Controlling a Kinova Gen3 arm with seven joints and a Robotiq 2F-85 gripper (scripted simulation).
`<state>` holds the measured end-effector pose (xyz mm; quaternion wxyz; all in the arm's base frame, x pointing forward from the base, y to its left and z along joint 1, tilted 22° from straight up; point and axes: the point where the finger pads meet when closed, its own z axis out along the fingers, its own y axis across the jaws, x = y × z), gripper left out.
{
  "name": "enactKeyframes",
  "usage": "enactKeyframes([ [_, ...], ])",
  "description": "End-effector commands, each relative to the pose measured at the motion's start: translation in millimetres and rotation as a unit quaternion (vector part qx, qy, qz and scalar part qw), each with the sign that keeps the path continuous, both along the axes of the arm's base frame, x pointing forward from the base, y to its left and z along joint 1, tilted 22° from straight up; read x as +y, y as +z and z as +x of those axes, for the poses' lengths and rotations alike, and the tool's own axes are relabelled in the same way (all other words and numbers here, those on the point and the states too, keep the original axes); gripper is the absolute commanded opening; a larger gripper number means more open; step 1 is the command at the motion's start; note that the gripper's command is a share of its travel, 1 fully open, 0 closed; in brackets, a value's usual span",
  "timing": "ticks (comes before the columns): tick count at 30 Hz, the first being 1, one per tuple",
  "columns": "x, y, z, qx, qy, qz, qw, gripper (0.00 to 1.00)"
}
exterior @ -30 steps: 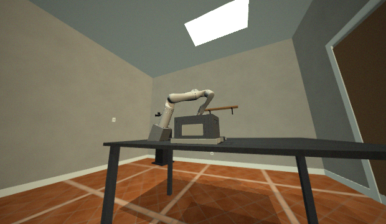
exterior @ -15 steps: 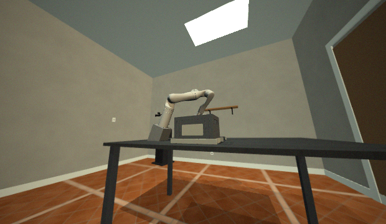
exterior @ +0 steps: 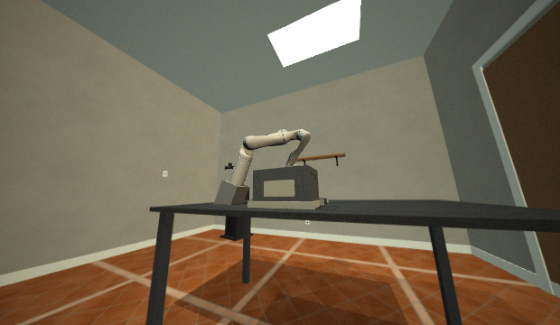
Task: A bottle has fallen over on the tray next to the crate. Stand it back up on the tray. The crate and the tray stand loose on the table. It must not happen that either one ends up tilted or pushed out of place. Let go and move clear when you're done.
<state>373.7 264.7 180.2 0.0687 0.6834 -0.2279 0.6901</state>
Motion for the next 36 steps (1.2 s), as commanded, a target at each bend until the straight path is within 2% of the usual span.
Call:
enactKeyframes([
  [1, 1, 5.2, -1.2, -0.001, 0.001, 0.002, 1.0, 1.0],
  [20, -1, 33.7, -12.5, -0.001, 0.001, 0.002, 1.0, 1.0],
  [36, -4, 66.7, -25.5, -0.001, 0.001, 0.002, 1.0, 1.0],
])
